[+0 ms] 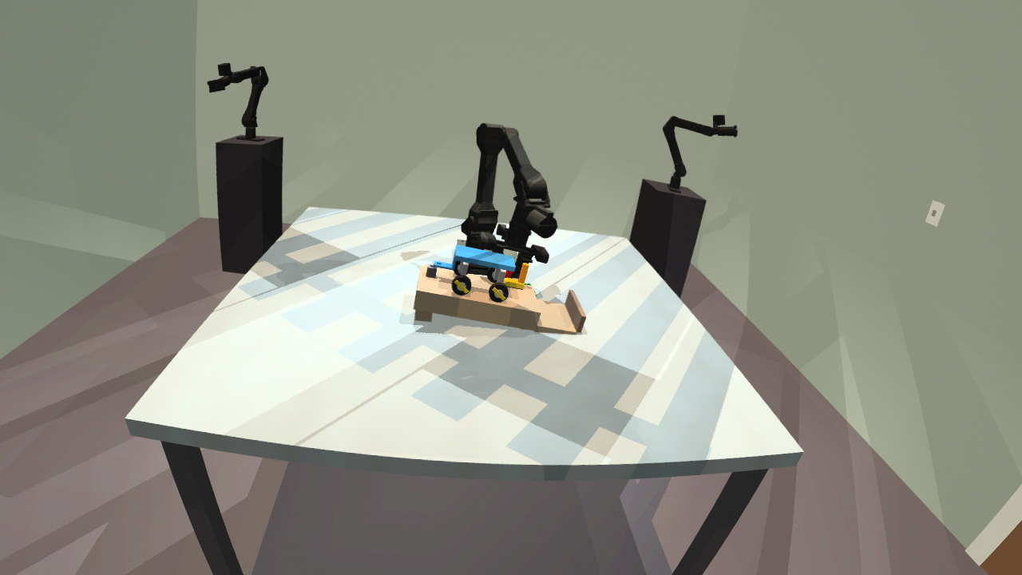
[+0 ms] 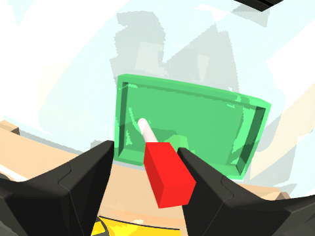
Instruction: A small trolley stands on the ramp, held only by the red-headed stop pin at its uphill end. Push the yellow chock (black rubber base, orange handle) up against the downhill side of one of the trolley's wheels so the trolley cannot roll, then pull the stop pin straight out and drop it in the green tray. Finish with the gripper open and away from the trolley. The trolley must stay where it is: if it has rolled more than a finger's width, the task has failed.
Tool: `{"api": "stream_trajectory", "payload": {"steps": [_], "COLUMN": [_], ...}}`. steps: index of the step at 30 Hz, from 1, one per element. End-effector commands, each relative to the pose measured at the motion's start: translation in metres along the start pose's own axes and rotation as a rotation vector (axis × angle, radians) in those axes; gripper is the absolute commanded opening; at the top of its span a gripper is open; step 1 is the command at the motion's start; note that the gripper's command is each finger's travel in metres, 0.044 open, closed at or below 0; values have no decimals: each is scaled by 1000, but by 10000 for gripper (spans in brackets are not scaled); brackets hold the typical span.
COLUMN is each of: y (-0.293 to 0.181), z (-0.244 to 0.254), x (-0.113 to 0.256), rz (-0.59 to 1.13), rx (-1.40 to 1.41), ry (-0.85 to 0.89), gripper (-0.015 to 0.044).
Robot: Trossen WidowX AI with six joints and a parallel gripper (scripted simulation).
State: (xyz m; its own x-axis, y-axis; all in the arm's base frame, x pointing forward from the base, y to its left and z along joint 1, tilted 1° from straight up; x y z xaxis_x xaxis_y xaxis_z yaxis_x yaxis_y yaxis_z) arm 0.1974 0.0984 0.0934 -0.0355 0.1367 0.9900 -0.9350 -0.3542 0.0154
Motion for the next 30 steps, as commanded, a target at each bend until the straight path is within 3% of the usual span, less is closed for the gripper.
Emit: {"api": "stream_trajectory", "payload": {"steps": [1, 30], "y": [-1, -3], "z": [-3, -21], "x": [-1, -7], "rz": [1, 1], "rx": [-3, -3], "ry": [5, 3], "gripper": [190, 190]}}
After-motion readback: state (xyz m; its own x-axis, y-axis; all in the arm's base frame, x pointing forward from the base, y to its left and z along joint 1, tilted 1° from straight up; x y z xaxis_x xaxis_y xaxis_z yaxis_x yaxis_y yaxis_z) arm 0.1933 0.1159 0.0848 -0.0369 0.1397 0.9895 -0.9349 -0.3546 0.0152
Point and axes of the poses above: the point midway between the two fingers, 35 mm back from their tips, its own x axis back along the fingers, its own z axis across the jaws, y = z × x, the point moved 4 cm from there along x, back along the fingers, and after that the axes turned 12 degrees about x, right-handed, at the moved point
